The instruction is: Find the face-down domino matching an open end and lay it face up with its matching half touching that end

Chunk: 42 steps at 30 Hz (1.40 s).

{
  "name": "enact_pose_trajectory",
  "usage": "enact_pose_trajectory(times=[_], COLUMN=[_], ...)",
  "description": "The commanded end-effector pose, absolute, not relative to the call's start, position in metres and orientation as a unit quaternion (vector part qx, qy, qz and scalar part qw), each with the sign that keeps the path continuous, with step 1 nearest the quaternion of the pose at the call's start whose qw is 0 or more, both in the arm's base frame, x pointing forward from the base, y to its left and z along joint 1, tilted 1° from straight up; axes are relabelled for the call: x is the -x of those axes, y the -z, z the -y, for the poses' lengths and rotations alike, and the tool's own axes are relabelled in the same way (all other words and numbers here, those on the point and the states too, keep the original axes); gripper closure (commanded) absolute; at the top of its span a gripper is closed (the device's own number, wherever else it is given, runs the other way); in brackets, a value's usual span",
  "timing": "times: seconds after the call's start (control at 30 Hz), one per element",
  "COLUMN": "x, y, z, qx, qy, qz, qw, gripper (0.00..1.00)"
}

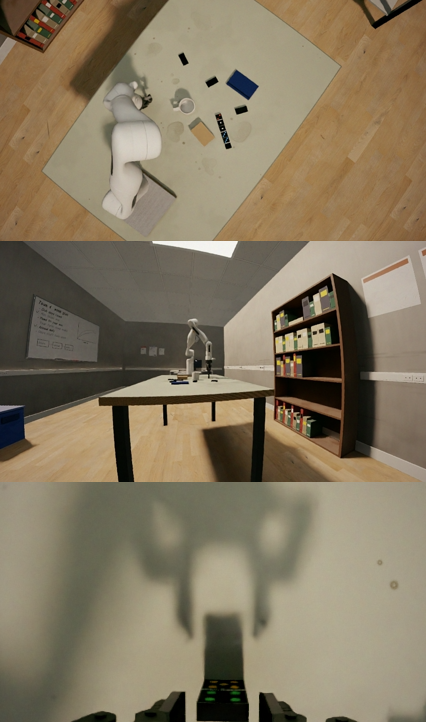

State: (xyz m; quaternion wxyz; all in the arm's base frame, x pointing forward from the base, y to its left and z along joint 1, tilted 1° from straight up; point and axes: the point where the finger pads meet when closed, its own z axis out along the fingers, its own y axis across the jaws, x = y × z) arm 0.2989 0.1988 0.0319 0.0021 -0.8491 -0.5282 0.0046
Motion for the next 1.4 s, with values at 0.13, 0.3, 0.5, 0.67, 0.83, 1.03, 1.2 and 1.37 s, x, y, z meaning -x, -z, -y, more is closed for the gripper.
enact_pose_trajectory(times=[0.13, 0.3, 0.5, 0.67, 0.83, 1.03, 1.2, 1.37], x=[-0.2993, -0.2993, -0.2993, -0.2993, -0.2993, -0.2993, -0.2993, -0.2993], y=[-0.0323, -0.0323, -0.0323, -0.0323, -0.0323, -0.0323, -0.0323, -0.0323], z=[-0.1991, -0.1991, -0.1991, -0.1991, -0.1991, -0.1991, -0.1991, -0.1991], qx=[0.849, 0.849, 0.849, 0.849, 0.849, 0.849, 0.849, 0.849], qy=[-0.004, -0.004, -0.004, -0.004, -0.004, -0.004, -0.004, -0.004], qz=[0.528, 0.528, 0.528, 0.528, 0.528, 0.528, 0.528, 0.528], qw=[0.002, 0.002, 0.002, 0.002, 0.002, 0.002, 0.002, 0.002], gripper=[0.65, 0.65, 0.65, 0.65, 0.65, 0.65, 0.65, 0.65])
